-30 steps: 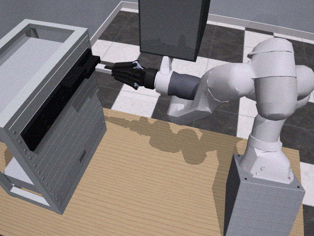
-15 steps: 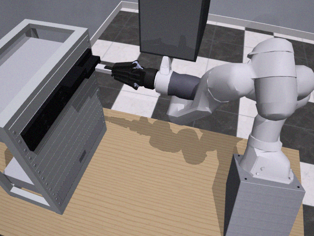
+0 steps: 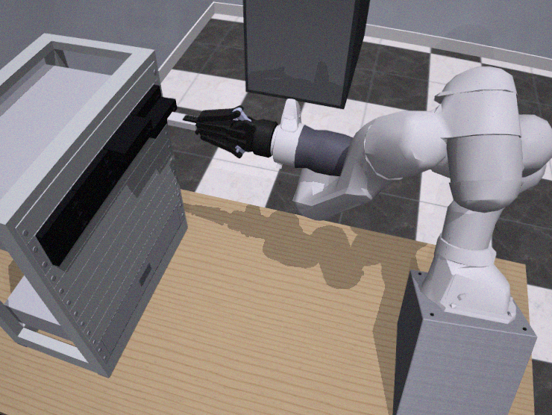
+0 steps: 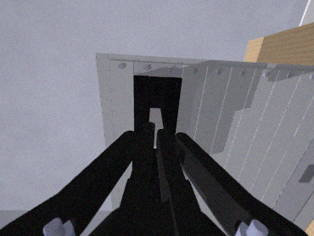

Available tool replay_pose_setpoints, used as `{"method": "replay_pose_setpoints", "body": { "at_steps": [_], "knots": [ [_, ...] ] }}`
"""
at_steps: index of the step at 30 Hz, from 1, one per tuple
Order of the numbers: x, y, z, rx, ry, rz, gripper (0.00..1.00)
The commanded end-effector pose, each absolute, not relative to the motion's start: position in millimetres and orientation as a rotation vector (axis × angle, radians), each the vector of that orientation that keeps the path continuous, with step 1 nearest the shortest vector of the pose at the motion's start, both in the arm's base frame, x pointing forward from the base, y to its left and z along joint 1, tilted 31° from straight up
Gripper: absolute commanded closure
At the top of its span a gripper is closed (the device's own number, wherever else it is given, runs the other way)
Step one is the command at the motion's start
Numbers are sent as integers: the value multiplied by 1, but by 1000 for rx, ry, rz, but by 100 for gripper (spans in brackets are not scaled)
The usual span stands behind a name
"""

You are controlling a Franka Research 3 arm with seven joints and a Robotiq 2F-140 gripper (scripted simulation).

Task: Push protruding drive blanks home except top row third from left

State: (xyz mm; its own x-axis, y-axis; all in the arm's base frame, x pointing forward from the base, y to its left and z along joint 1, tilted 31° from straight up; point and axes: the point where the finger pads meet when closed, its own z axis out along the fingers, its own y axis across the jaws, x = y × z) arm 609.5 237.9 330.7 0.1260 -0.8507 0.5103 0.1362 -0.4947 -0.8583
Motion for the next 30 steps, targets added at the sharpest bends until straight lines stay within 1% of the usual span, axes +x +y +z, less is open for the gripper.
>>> {"method": "replay_pose_setpoints", "body": {
  "at_steps": [1, 30],
  "knots": [
    [612, 237, 329, -1578, 715, -1504, 100],
    [614, 235, 328, -1578, 715, -1504, 100]
  ]
}}
